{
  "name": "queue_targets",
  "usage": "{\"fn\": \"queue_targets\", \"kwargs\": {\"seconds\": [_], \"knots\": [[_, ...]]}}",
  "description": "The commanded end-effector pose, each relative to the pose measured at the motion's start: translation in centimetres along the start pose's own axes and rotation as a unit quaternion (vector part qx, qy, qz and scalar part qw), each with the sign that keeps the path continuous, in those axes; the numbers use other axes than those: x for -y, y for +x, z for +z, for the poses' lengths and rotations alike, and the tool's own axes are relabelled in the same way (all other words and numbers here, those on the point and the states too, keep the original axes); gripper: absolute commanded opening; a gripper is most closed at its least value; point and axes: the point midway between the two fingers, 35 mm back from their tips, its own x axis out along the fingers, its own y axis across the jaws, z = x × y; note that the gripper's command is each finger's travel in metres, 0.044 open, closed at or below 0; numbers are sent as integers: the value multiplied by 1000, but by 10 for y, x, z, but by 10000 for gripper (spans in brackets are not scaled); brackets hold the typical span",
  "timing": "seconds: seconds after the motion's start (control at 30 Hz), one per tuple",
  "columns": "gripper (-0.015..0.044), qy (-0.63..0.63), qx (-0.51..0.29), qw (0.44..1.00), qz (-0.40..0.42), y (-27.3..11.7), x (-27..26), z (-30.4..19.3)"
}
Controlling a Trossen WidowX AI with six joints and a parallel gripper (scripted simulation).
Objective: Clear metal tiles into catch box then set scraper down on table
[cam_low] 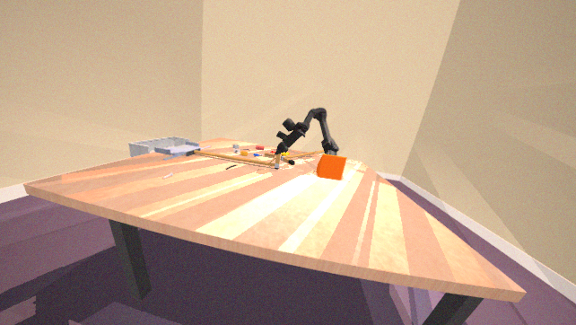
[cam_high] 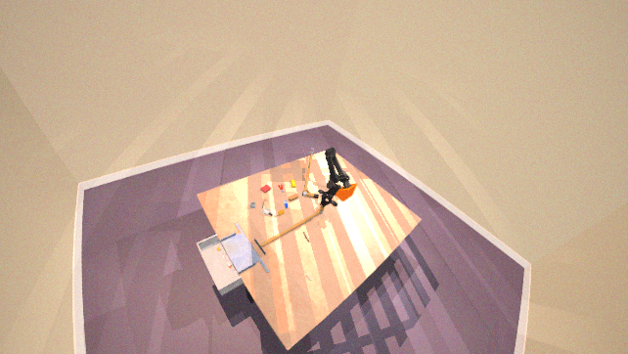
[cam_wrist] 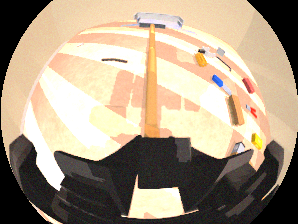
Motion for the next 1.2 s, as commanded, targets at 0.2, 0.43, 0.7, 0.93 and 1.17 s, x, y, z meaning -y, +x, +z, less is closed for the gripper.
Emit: {"fn": "queue_targets", "kwargs": {"seconds": [0.2,0.43,0.7,0.93,1.17], "knots": [[0,3,1,1000,-1,-2,14,-1],[0,4,1,1000,-2,-3,22,-3],[0,4,1,1000,-3,-3,29,-4],[0,5,1,1000,-3,1,30,2],[0,5,2,1000,-4,7,32,11]]}}
